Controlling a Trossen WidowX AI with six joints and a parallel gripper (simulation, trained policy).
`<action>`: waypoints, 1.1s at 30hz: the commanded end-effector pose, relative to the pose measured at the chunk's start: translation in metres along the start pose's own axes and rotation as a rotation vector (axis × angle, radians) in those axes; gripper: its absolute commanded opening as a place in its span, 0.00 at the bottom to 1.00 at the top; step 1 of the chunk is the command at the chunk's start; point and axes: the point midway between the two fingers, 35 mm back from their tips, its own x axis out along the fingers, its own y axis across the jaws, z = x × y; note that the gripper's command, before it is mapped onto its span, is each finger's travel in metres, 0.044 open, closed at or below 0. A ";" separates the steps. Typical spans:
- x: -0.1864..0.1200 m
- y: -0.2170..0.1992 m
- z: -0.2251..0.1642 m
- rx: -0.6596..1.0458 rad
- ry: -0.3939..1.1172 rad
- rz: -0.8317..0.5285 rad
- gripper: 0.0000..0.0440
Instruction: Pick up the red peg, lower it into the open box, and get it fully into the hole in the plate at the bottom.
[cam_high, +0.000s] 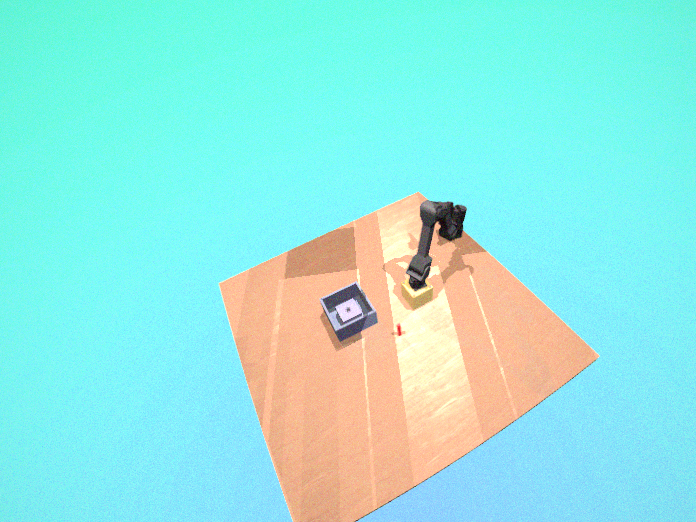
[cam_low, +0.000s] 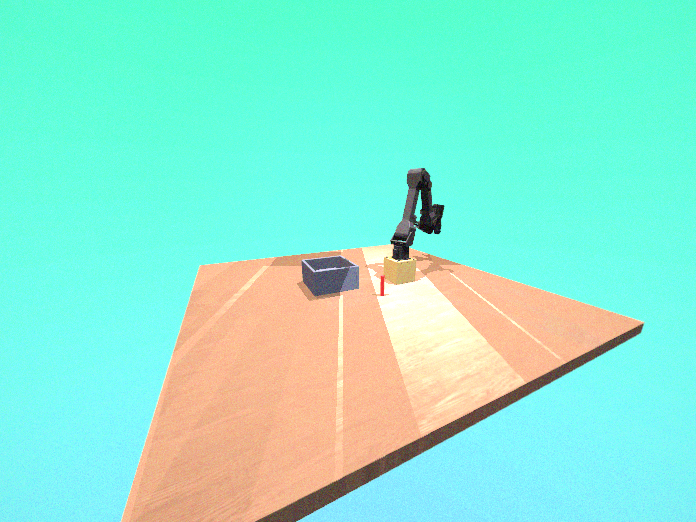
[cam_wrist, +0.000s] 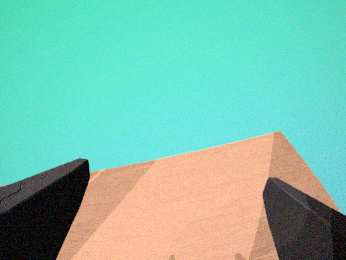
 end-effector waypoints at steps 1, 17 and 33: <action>0.004 0.002 0.001 -0.018 0.002 0.012 0.94; 0.140 0.090 0.002 -0.154 0.115 0.223 1.00; 0.235 0.248 -0.030 -0.113 0.291 0.358 1.00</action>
